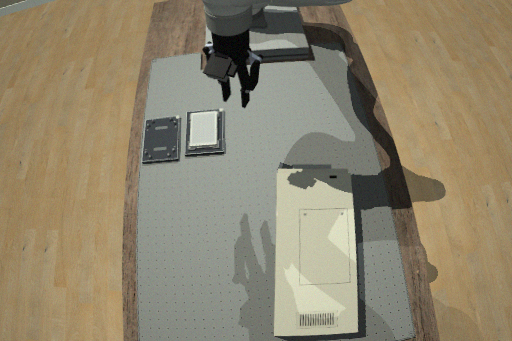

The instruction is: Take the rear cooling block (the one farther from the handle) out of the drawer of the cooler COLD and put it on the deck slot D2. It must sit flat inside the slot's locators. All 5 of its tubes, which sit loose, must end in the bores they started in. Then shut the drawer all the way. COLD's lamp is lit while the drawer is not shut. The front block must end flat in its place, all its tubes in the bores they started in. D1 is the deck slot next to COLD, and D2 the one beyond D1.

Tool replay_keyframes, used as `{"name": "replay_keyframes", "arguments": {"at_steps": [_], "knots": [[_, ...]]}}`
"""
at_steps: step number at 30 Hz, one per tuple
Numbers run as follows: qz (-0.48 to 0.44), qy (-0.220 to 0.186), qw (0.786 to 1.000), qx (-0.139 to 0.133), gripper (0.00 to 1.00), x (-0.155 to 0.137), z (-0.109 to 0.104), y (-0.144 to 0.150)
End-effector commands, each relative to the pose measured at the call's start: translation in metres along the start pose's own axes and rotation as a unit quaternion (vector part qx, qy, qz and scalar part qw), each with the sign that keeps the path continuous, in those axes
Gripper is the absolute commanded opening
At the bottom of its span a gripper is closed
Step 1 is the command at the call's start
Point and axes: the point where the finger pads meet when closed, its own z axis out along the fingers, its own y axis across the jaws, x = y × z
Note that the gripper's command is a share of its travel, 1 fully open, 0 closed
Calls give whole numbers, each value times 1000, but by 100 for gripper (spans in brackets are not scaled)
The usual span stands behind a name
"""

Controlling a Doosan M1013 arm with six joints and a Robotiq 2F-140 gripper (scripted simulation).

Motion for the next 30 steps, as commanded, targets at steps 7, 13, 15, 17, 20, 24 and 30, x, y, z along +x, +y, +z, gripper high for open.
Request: {"name": "replay_keyframes", "arguments": {"at_steps": [7, 13, 15, 17, 20, 24, 30], "knots": [[-68, 1, 998, 5, 35, -35, 3, 3], [-97, 1, 995, 6, 35, -54, 5, 6], [-123, 2, 992, 7, 35, -62, 6, 7], [-126, 2, 992, 7, 35, -66, 6, 8], [-139, 2, 990, 8, 35, -74, 7, 10], [-167, 3, 986, 8, 35, -89, 10, 12], [-207, 4, 978, 9, 35, -108, 14, 16]]}}
